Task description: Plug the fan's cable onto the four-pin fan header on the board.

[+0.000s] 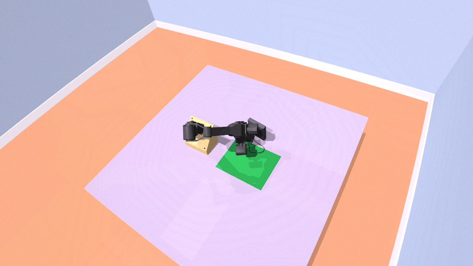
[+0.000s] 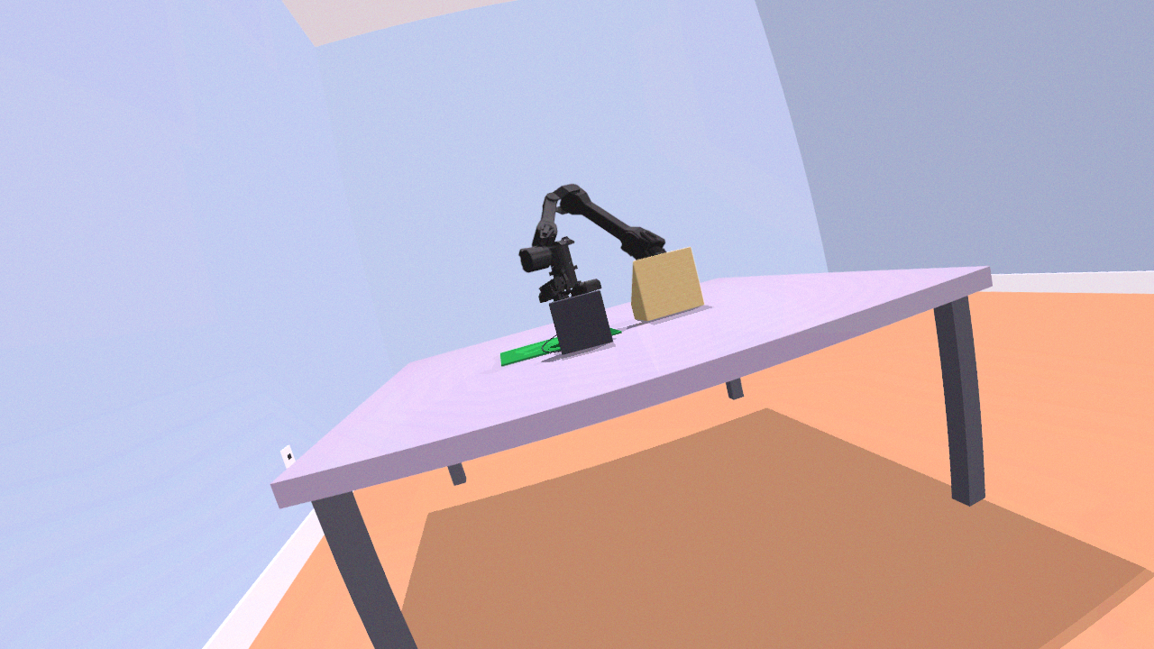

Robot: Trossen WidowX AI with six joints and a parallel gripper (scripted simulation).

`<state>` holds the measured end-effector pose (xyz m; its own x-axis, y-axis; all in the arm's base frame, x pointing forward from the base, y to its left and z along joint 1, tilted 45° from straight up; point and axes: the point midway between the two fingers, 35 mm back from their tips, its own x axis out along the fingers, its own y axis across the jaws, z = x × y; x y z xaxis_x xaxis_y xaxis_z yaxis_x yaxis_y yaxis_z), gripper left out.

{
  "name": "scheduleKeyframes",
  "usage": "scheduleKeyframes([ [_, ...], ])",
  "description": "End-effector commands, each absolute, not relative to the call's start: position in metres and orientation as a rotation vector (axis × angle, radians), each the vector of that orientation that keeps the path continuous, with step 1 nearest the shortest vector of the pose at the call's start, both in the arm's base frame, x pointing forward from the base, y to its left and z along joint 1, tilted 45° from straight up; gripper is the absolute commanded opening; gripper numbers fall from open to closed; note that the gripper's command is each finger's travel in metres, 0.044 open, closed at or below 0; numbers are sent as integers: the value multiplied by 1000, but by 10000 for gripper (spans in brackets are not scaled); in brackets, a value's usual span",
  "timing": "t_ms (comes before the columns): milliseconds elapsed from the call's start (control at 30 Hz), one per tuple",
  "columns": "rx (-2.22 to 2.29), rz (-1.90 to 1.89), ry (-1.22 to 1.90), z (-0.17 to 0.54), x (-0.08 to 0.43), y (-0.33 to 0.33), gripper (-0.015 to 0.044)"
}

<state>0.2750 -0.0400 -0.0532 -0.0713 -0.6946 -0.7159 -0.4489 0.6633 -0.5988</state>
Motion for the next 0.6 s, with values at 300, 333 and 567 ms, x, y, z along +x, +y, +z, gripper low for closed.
scheduleKeyframes([
  [300, -939, -260, 1711, -55, 274, -42, 0],
  [333, -939, -260, 1711, -55, 274, -42, 0],
  [567, -940, -260, 1711, -56, 274, -43, 0],
])
